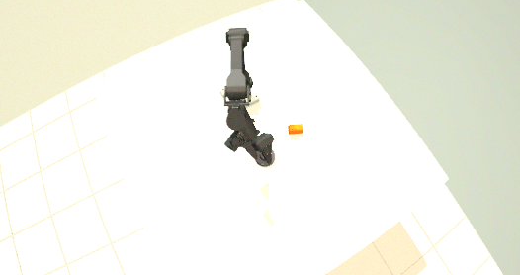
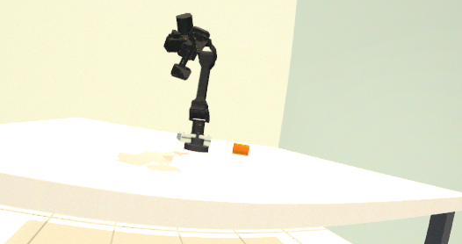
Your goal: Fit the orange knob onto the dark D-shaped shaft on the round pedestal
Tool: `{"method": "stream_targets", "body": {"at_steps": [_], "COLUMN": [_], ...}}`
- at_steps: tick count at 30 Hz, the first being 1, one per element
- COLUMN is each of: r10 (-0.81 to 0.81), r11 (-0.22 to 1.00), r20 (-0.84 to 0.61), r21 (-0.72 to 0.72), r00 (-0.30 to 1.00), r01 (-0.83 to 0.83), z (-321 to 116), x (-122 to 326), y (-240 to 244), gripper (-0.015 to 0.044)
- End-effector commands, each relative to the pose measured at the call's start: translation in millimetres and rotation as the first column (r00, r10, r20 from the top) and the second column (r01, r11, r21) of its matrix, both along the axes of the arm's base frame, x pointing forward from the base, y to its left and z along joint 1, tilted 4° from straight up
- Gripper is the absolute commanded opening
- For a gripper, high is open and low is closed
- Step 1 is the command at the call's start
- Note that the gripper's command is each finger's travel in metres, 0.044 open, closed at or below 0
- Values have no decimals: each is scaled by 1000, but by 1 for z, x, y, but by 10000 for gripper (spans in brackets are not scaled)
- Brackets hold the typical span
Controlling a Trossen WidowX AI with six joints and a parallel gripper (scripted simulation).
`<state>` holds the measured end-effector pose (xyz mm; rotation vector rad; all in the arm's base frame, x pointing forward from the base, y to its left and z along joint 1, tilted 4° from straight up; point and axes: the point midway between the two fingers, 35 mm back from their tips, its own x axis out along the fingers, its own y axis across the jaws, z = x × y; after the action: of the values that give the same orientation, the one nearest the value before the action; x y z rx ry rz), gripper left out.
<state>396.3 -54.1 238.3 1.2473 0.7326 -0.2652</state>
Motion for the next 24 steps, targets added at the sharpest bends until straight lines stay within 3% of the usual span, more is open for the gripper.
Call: {"method": "stream_targets", "body": {"at_steps": [1, 6, 11, 15, 19, 24], "r10": [327, 642, 802, 753, 530, 457], "r11": [910, 586, 71, -389, -774, -840], "r20": [-136, -320, -519, -653, -732, -740], "r21": [-222, -381, -412, -342, -210, -176], "r00": [935, 696, 298, -81, -428, -493], "r01": [-350, -715, -908, -855, -597, -514], "z": [-44, -85, -121, -146, -166, -170], "x": [-6, -28, -65, -102, -144, -154], "y": [60, 122, 176, 210, 235, 239], "gripper": [440, 440, 440, 440, 440, 440]}}
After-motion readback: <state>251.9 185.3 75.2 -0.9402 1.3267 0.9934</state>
